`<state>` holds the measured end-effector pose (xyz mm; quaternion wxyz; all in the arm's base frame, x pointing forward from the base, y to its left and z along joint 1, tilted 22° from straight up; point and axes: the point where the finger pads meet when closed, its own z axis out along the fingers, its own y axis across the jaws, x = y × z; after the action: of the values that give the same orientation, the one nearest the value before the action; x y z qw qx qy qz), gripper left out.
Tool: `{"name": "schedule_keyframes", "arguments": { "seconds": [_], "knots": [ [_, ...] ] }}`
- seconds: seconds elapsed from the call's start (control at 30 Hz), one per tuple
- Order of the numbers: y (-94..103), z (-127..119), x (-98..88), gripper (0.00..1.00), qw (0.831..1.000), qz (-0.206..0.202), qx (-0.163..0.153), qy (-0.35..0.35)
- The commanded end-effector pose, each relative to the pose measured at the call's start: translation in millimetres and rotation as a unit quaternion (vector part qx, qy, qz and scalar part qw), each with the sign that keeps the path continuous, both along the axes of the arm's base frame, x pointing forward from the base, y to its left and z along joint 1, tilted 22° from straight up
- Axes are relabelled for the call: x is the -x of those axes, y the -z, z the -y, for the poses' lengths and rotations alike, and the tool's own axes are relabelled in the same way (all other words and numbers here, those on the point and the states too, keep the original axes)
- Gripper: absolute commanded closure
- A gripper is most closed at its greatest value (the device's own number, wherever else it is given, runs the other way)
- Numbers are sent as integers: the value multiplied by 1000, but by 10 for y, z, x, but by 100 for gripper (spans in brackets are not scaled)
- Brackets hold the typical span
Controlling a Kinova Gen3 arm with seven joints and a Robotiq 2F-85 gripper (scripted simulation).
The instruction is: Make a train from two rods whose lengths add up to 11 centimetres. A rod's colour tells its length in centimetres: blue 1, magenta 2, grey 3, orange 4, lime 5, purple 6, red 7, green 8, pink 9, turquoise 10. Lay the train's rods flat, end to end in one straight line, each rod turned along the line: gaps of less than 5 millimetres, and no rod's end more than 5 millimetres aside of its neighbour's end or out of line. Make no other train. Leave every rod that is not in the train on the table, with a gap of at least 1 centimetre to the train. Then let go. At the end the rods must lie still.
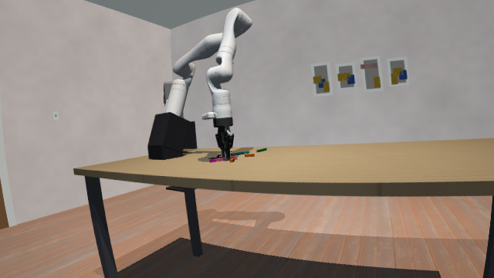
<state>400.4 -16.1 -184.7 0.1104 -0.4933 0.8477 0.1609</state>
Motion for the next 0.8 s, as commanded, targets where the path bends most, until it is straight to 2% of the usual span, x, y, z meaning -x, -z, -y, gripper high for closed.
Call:
{"name": "schedule_keyframes", "arguments": {
  "seconds": [0.0,0.17,0.33,0.4,0.77],
  "knots": [
    [10,30,-29,76,1000,4,4,1],
    [-24,44,-28,76,1000,4,4,1],
    [-187,101,-6,76,1000,3,3,0],
    [-187,101,-6,76,1000,3,3,0],
    [-701,322,-11,76,1000,4,4,1]
  ]
}}
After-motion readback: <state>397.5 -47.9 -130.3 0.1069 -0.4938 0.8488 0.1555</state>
